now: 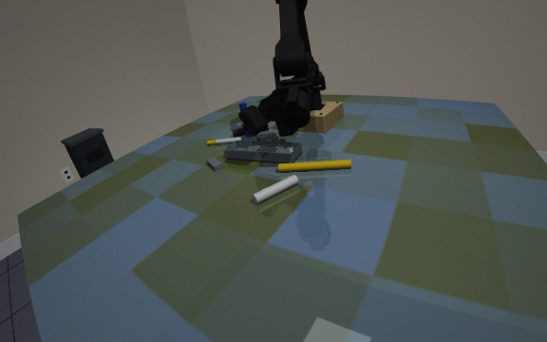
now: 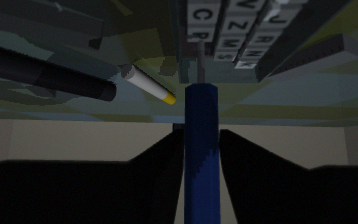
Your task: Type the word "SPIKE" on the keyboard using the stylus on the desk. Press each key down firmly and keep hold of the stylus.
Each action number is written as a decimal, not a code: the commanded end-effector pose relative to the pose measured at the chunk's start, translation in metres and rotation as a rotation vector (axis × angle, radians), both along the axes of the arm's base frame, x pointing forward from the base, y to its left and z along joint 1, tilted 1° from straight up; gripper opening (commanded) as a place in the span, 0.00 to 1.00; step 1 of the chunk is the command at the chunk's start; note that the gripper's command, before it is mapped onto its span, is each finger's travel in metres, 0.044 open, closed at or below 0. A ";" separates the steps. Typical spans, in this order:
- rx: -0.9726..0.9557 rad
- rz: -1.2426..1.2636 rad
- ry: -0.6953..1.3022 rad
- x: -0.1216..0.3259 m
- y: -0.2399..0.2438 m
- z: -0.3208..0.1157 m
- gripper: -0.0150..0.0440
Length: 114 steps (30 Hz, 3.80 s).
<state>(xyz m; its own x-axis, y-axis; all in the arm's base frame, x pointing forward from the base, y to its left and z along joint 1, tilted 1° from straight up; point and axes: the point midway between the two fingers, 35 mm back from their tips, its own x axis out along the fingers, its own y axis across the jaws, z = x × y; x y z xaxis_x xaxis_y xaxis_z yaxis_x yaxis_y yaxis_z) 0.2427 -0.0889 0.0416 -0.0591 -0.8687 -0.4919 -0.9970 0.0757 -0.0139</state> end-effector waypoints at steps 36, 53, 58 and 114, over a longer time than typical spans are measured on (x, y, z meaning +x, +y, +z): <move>0.002 -0.004 -0.004 -0.001 0.001 0.031 0.39; 0.005 -0.004 -0.002 0.002 0.038 0.033 0.25; 0.005 -0.005 -0.002 0.002 0.039 0.027 0.25; 0.005 -0.004 -0.002 0.003 0.039 -0.007 0.39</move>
<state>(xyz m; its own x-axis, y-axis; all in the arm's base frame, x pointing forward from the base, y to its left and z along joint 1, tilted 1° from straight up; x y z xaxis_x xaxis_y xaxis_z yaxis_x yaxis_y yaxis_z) 0.2461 -0.0504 0.0346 -0.0605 -0.8667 -0.4952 -0.9970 0.0765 -0.0121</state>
